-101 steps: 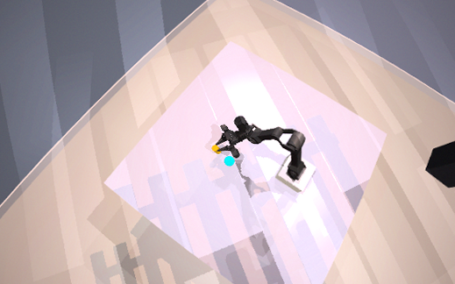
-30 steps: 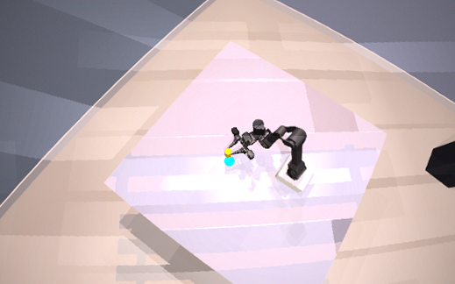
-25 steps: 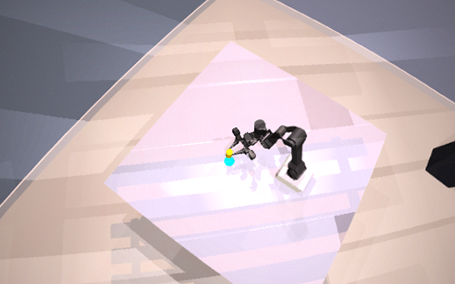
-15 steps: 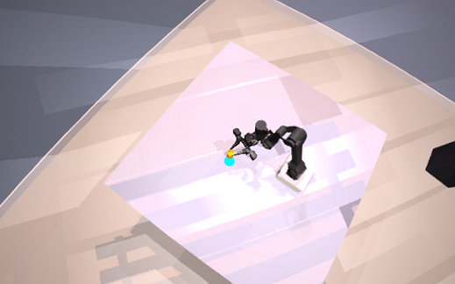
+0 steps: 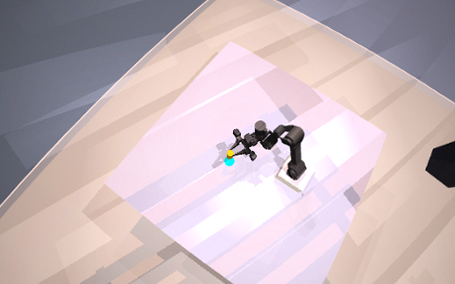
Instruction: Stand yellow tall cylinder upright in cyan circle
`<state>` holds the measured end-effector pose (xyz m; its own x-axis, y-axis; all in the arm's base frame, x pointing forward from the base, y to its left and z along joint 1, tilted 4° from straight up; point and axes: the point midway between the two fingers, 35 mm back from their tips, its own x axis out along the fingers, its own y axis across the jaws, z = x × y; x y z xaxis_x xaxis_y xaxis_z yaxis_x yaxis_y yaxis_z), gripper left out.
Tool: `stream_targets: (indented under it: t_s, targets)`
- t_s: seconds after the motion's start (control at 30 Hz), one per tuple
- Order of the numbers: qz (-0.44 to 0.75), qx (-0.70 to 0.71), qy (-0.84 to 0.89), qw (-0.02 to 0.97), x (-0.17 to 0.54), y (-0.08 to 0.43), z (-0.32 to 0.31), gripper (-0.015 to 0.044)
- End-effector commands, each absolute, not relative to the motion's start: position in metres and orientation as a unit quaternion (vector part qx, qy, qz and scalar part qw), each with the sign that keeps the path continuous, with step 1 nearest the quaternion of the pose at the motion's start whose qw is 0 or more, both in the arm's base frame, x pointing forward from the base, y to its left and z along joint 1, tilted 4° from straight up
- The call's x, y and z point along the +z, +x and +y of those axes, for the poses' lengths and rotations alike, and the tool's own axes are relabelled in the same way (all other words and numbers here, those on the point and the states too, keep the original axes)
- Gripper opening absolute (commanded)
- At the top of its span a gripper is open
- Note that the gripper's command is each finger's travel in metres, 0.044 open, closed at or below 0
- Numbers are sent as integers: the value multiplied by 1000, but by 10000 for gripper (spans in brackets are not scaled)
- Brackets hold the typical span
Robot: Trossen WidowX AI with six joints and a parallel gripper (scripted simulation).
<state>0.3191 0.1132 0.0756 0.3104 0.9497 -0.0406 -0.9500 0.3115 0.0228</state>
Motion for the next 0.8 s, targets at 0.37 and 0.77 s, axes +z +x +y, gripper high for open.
stream_targets:
  t_s: [0.37, 0.77]
  targets:
    - [19, 590, -17, 807, 32, 321, 116, 105]
    - [18, 592, -27, 805, -3, 317, 118, 105]
